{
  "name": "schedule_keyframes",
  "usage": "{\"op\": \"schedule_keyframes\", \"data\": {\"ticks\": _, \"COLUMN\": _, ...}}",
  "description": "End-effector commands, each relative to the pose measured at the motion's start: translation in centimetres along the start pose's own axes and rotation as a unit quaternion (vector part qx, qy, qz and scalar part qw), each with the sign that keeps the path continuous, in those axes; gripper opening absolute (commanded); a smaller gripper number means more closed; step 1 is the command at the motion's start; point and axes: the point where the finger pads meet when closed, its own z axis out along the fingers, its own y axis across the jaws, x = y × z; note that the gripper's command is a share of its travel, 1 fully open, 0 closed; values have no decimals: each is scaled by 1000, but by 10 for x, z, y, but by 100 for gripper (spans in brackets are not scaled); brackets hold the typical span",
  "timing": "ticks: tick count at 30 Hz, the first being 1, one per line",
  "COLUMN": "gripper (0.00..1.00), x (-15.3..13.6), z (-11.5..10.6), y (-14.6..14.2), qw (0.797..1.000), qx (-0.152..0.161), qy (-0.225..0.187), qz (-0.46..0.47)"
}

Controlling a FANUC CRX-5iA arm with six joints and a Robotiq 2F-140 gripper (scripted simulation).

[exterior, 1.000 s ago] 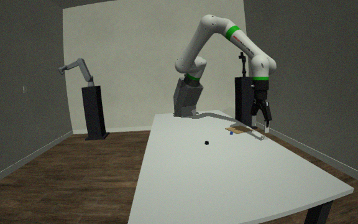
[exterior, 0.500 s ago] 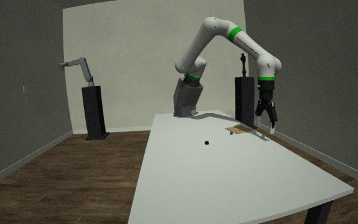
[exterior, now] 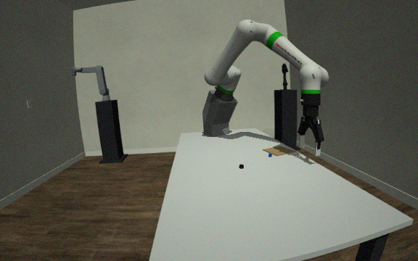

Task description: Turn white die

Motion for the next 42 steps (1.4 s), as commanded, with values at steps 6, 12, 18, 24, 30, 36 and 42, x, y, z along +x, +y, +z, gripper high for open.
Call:
{"op": "schedule_keyframes", "data": {"ticks": 6, "gripper": 100, "x": 0, "z": 0, "y": 0, "qw": 1000, "qx": 0, "qy": 0, "qz": 0}}
{"op": "schedule_keyframes", "data": {"ticks": 12, "gripper": 100, "x": 0, "z": 0, "y": 0, "qw": 1000, "qx": 0, "qy": 0, "qz": 0}}
{"op": "schedule_keyframes", "data": {"ticks": 18, "gripper": 100, "x": 0, "z": 0, "y": 0, "qw": 1000, "qx": 0, "qy": 0, "qz": 0}}
{"op": "schedule_keyframes", "data": {"ticks": 24, "gripper": 100, "x": 0, "z": -6, "y": 0, "qw": 1000, "qx": 0, "qy": 0, "qz": 0}}
{"op": "schedule_keyframes", "data": {"ticks": 30, "gripper": 100, "x": 0, "z": -33, "y": 0, "qw": 1000, "qx": 0, "qy": 0, "qz": 0}}
{"op": "schedule_keyframes", "data": {"ticks": 36, "gripper": 100, "x": 0, "z": -77, "y": 0, "qw": 1000, "qx": 0, "qy": 0, "qz": 0}}
{"op": "schedule_keyframes", "data": {"ticks": 42, "gripper": 100, "x": 0, "z": -96, "y": 0, "qw": 1000, "qx": 0, "qy": 0, "qz": 0}}
